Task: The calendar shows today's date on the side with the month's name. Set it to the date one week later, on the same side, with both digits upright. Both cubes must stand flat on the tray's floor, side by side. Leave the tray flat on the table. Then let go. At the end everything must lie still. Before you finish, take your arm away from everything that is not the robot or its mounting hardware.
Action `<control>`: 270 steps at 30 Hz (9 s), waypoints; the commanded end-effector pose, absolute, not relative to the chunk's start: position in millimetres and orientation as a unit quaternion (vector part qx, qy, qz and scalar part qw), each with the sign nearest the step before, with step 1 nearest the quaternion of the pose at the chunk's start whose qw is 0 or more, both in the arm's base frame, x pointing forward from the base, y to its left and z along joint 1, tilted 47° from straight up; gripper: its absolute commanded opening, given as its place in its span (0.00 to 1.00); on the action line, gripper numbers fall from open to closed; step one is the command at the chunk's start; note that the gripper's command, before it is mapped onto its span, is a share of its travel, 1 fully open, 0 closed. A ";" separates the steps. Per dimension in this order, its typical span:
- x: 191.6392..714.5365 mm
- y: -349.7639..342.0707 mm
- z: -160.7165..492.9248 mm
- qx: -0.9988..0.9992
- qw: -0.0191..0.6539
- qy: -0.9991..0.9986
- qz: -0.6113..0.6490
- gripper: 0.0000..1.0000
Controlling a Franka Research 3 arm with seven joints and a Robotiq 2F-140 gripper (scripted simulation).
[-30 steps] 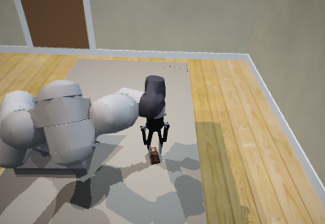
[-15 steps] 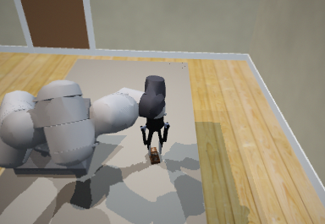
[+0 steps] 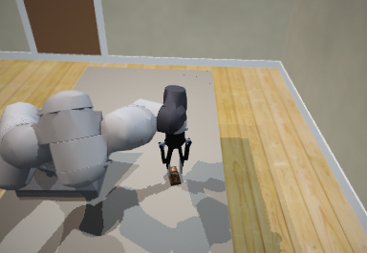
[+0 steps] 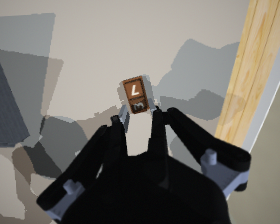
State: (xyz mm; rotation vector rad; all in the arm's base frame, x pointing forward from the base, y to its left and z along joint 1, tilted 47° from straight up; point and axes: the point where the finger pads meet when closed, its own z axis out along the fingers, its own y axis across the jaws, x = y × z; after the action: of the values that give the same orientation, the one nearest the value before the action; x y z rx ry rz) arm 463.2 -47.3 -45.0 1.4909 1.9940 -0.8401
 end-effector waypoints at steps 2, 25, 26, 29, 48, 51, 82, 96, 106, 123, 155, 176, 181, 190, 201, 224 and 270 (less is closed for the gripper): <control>463.8 -48.0 -45.9 0.551 0.255 0.732 -0.308 0.29; 464.2 -47.8 -46.1 0.551 0.255 0.732 -0.308 0.29; 464.2 -47.8 -46.1 0.551 0.255 0.732 -0.308 0.29; 464.2 -47.8 -46.1 0.551 0.255 0.732 -0.308 0.29; 464.2 -47.8 -46.1 0.551 0.255 0.732 -0.308 0.29; 464.2 -47.8 -46.1 0.551 0.255 0.732 -0.308 0.29; 465.3 -69.9 -66.6 0.551 0.255 0.732 -0.308 0.29; 465.3 -69.9 -66.6 0.551 0.255 0.732 -0.308 0.29; 465.3 -69.9 -66.6 0.551 0.255 0.732 -0.308 0.29; 465.3 -69.9 -66.6 0.551 0.255 0.732 -0.308 0.17; 465.2 -68.9 -65.7 0.551 0.255 0.732 -0.308 0.17; 461.9 2.8 1.0 0.551 0.255 0.732 -0.308 0.17; 461.9 3.3 1.4 0.551 0.255 0.732 -0.308 0.17; 464.1 -1.4 5.4 0.588 0.271 0.703 -0.295 0.17; 469.6 -13.7 16.1 0.679 0.310 0.615 -0.255 0.17; 476.5 -31.1 31.6 0.787 0.354 0.468 -0.189 0.17; 486.7 -64.2 62.0 0.907 0.398 0.135 -0.041 0.17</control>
State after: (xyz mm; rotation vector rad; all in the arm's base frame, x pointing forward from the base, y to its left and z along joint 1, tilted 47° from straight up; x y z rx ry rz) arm 485.7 -63.7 60.1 2.2709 0.5146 -0.1915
